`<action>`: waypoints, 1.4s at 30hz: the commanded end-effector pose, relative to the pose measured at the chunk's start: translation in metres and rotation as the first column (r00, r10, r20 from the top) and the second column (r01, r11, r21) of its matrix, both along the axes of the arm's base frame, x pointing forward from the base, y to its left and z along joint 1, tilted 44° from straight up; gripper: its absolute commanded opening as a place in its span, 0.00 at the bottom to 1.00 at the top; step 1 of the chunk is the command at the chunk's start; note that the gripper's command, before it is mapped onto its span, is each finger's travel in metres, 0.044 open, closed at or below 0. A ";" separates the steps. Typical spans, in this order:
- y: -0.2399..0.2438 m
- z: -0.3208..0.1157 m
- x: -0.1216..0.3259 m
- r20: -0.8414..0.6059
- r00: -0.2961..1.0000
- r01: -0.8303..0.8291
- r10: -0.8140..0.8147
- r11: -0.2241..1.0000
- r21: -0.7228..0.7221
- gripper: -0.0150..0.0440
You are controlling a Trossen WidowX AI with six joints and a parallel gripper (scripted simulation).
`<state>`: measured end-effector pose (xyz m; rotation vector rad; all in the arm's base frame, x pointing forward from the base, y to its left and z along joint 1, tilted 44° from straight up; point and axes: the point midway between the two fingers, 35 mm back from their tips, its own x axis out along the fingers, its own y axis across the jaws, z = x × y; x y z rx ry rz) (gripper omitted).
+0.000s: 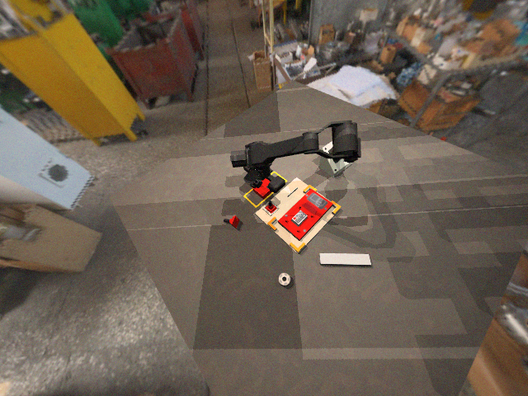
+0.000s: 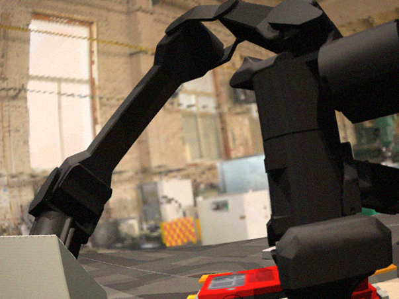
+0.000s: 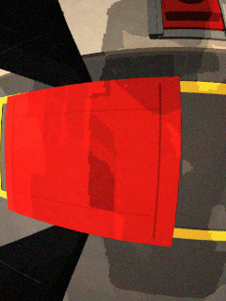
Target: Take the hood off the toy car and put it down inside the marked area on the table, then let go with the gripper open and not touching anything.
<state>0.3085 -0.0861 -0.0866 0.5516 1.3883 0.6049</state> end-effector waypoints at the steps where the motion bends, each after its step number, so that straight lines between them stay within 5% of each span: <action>1: 0.000 0.000 0.000 0.001 1.000 0.000 0.000 1.000 0.000 0.39; 15: -0.002 0.002 0.000 0.001 1.000 0.000 0.000 1.000 0.000 1.00; 23: -0.049 0.050 -0.006 0.003 1.000 0.003 -0.003 1.000 0.005 1.00; 42: -0.050 0.051 -0.006 0.003 1.000 0.003 -0.003 1.000 0.005 1.00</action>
